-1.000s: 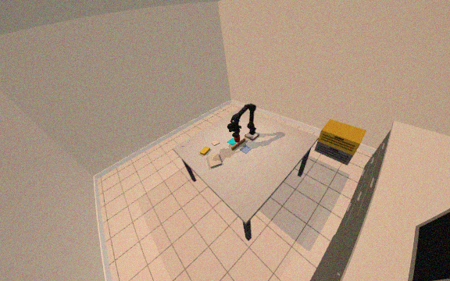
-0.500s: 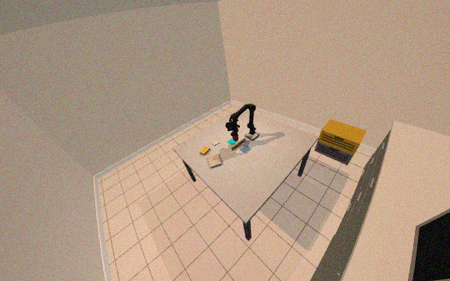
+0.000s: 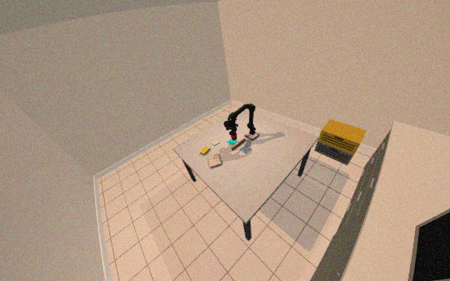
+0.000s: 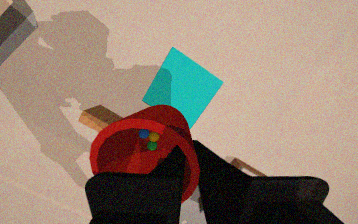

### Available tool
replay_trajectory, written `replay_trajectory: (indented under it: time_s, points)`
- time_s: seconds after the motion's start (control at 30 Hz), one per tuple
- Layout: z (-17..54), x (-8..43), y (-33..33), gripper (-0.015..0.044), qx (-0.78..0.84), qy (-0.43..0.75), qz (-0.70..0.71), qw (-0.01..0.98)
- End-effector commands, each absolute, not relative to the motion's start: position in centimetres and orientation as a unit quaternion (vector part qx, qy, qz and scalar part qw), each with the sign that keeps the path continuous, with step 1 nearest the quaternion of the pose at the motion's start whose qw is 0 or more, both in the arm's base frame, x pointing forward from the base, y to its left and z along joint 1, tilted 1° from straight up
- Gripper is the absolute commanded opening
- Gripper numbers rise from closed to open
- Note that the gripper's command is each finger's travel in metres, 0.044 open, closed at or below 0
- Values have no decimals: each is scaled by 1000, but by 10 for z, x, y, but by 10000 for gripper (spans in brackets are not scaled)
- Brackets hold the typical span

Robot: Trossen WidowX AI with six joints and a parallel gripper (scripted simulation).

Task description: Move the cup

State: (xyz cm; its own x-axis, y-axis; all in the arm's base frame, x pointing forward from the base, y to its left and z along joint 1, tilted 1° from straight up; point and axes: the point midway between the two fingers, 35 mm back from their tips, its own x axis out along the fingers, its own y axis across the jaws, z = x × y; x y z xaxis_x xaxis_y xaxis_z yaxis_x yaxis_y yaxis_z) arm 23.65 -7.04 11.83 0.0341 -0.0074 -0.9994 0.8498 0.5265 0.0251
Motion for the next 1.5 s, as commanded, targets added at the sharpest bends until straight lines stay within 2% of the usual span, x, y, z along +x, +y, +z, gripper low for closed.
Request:
replay_trajectory:
  time_s: [0.0,0.67,1.47]
  points:
    - [118,236,-77,0,347,608,-338,629]
    - [119,232,-115,0,346,607,-339,629]
    - [92,234,-117,0,346,607,-339,630]
